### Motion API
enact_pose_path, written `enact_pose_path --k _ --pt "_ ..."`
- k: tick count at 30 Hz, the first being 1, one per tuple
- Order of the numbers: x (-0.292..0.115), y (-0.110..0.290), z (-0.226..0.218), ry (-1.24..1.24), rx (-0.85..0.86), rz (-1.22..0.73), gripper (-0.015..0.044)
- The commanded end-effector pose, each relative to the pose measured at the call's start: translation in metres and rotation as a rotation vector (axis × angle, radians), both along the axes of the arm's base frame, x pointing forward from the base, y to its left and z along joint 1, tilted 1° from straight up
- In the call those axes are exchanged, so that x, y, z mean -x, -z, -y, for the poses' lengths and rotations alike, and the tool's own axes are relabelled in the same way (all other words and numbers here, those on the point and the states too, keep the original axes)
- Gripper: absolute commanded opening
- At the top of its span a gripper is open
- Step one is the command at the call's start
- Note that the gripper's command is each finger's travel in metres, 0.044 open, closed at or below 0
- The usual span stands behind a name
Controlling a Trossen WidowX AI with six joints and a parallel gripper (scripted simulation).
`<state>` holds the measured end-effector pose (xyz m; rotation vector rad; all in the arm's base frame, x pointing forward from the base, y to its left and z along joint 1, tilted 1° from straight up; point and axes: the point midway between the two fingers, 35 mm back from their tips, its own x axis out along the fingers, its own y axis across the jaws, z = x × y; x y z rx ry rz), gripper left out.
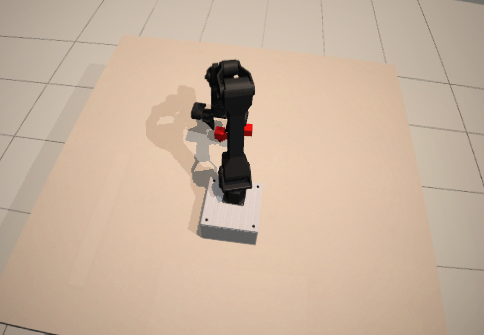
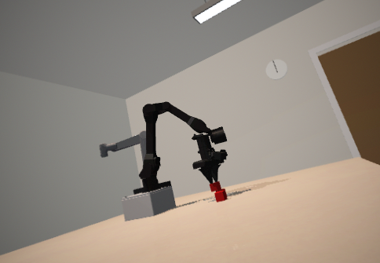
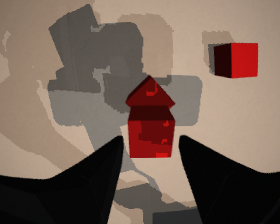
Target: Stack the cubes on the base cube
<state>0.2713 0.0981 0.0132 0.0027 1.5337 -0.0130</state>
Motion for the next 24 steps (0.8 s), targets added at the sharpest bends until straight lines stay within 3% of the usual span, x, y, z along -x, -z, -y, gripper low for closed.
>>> enact_pose_path --k 1,8,10,24 --pt "0.000 -0.008 0.000 0.001 -0.001 0.002 0.0205" --pt "0.000 -0.017 0.000 0.001 -0.001 0.002 0.0205" --pt "-0.003 -0.015 0.002 0.047 -0.002 0.003 0.0258" --pt "-0.048 -0.051 0.064 1.043 -0.036 0.017 0.0265"
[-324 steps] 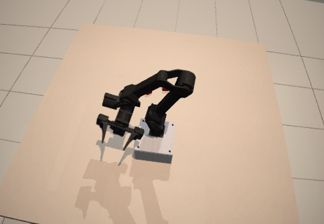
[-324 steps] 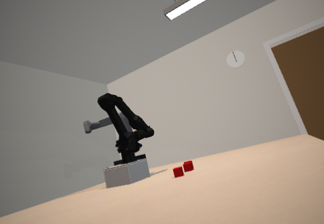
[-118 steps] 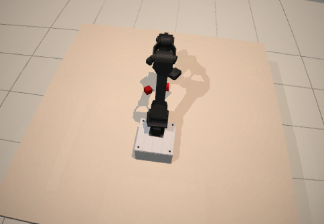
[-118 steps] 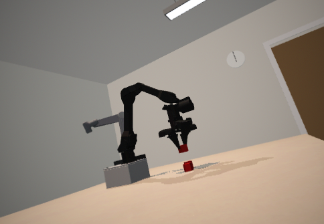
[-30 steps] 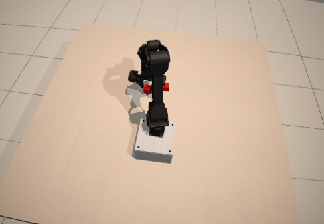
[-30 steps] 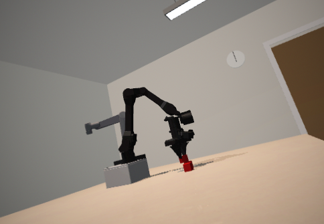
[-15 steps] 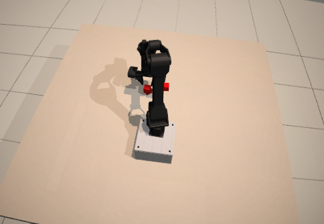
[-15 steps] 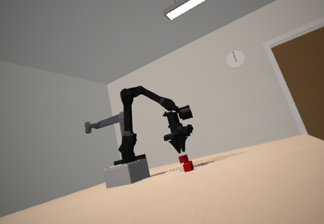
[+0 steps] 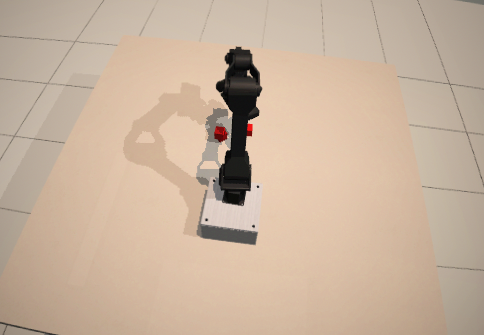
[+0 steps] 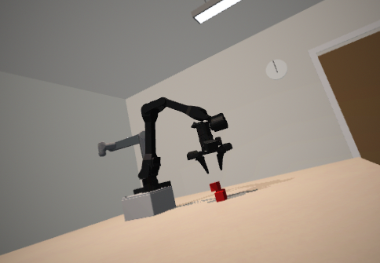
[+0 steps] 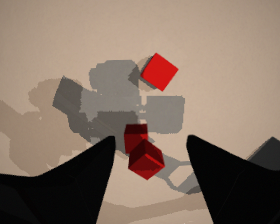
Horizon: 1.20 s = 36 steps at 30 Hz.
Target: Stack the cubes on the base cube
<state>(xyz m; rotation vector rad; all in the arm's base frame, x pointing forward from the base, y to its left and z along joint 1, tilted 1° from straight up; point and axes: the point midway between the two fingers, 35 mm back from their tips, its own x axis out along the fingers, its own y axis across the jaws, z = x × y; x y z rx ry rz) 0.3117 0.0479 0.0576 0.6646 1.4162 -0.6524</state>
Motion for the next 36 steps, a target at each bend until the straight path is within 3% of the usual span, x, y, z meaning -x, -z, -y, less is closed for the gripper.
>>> enact_pose_path --k 1,7,14,21,36 --pt "-0.010 -0.009 0.019 0.277 -0.013 0.000 0.0265" --pt "-0.019 -0.021 0.043 0.601 -0.025 0.006 0.0265" --pt "-0.020 -0.019 0.043 0.601 -0.025 0.006 0.0265" --pt "-0.022 0.040 0.044 0.601 -0.025 0.006 0.0265" --pt "-0.023 0.061 0.045 0.601 -0.025 0.006 0.0265"
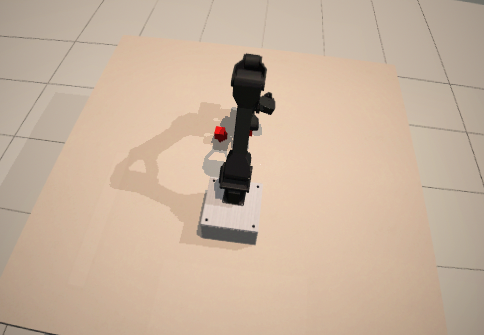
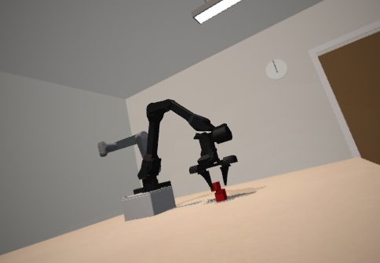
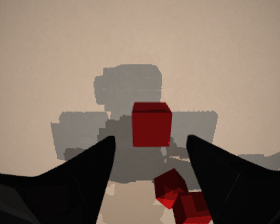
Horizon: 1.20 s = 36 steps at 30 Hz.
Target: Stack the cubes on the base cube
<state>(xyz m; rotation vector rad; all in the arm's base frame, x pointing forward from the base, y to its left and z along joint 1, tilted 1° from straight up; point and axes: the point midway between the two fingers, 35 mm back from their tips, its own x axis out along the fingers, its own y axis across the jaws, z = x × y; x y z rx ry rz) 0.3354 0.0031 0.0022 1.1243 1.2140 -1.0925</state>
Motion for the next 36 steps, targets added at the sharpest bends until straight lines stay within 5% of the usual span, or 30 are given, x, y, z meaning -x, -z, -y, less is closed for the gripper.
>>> enact_pose_path --k 1,19,25,36 --pt "0.001 0.007 0.000 0.004 -0.002 -0.004 0.0265" --pt "0.000 0.034 0.001 0.004 -0.001 -0.005 0.0265" --pt "0.000 0.034 0.001 0.004 -0.001 -0.005 0.0107" --pt "-0.002 0.014 0.000 0.004 -0.002 -0.004 0.0105"
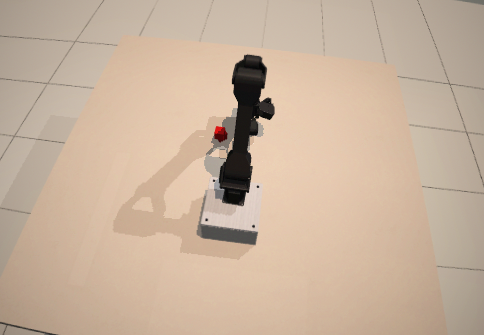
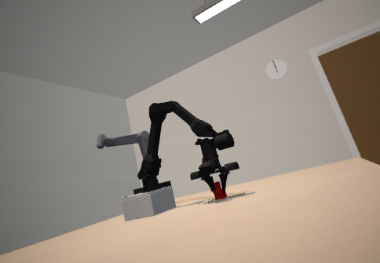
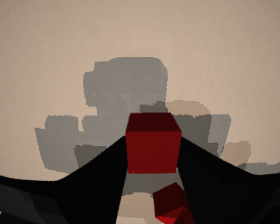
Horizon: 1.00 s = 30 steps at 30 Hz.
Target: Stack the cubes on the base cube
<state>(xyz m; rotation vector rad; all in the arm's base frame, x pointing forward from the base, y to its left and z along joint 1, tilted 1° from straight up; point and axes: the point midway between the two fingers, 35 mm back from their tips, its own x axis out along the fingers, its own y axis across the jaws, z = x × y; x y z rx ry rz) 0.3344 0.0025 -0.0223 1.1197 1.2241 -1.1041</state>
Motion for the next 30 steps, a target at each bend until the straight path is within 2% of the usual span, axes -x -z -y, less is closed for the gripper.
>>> enact_pose_path --k 1,30 --pt "-0.004 -0.013 -0.001 0.002 -0.002 0.010 0.0105" --pt "0.003 -0.101 -0.002 0.002 -0.002 0.010 0.0105"
